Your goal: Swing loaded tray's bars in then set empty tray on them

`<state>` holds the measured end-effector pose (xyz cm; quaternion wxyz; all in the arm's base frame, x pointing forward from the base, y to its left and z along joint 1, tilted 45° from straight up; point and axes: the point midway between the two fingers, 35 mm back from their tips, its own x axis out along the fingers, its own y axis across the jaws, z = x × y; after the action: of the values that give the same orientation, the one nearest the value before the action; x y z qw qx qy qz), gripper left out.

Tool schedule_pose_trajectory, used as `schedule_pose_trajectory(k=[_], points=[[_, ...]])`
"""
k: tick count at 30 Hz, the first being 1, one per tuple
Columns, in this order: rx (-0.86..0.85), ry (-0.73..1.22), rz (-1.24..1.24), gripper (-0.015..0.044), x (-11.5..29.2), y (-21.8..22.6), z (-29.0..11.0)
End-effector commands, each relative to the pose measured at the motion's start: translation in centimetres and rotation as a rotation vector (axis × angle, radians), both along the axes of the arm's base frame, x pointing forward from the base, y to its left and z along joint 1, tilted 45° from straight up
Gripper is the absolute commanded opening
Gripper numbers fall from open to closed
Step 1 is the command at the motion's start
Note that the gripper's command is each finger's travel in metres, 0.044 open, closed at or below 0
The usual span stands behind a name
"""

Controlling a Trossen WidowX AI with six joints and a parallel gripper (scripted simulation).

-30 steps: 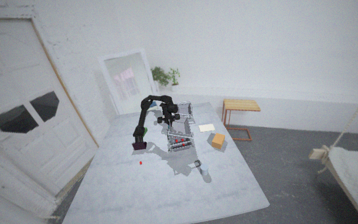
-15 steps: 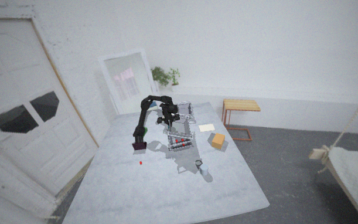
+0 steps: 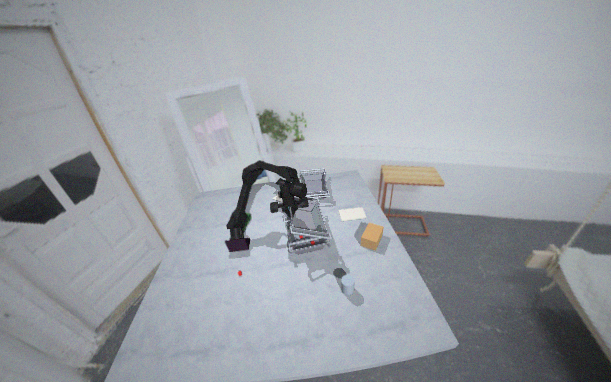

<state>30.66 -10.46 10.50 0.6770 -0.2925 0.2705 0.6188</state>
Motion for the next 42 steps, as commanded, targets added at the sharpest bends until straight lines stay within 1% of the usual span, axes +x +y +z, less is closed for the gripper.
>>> schedule_pose_trajectory(k=[1,42], points=[[0.010,-0.026,0.022,0.0000,0.2,0.3,-0.5],[0.016,-0.028,0.044,0.0000,-1.3,1.2,-3.0]])
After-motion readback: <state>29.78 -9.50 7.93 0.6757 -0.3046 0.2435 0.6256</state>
